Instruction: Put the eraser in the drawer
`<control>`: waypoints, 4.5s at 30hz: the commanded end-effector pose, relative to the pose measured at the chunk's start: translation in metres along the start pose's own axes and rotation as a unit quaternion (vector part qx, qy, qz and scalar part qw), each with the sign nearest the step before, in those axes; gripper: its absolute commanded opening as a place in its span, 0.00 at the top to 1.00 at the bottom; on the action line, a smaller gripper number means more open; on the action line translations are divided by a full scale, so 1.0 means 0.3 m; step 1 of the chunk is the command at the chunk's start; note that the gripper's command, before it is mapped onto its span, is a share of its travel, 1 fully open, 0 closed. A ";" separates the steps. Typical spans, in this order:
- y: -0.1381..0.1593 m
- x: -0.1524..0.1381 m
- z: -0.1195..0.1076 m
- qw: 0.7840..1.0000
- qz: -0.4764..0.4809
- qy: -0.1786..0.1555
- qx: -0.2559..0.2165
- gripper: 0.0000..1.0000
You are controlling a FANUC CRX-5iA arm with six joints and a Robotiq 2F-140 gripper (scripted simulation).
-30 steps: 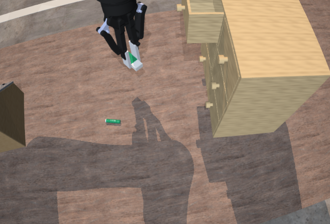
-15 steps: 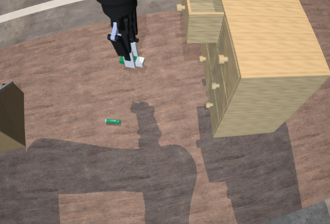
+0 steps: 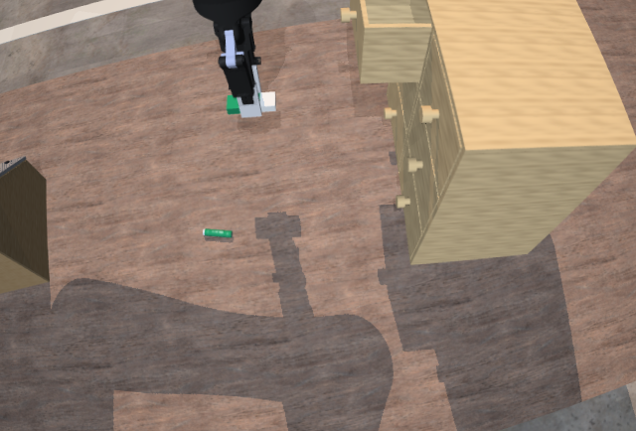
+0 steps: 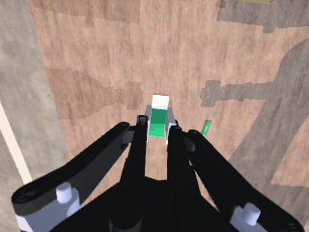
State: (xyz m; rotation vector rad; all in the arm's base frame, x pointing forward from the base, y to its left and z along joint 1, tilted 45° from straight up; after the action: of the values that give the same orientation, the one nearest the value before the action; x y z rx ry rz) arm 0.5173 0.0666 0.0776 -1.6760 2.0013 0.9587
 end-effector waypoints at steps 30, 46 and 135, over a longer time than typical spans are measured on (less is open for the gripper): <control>-0.003 0.004 -0.496 1.000 -0.001 0.000 0.000 0.89; -0.003 0.005 -0.658 1.000 -0.001 0.000 0.000 0.89; 0.239 0.044 -0.478 0.819 0.000 -0.100 0.565 0.89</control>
State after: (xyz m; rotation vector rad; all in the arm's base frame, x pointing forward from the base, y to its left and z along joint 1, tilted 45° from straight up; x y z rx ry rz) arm 0.4574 -0.0378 0.1907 -0.8291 1.7831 -0.1470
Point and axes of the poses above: the point where the finger pads meet when closed, its own z axis out along the fingers, its own x axis across the jaws, y = z × x, the point moved 9 cm from there along -z, back along the fingers, and after that the axes turned 10 degrees about z, right-handed, at the moved point
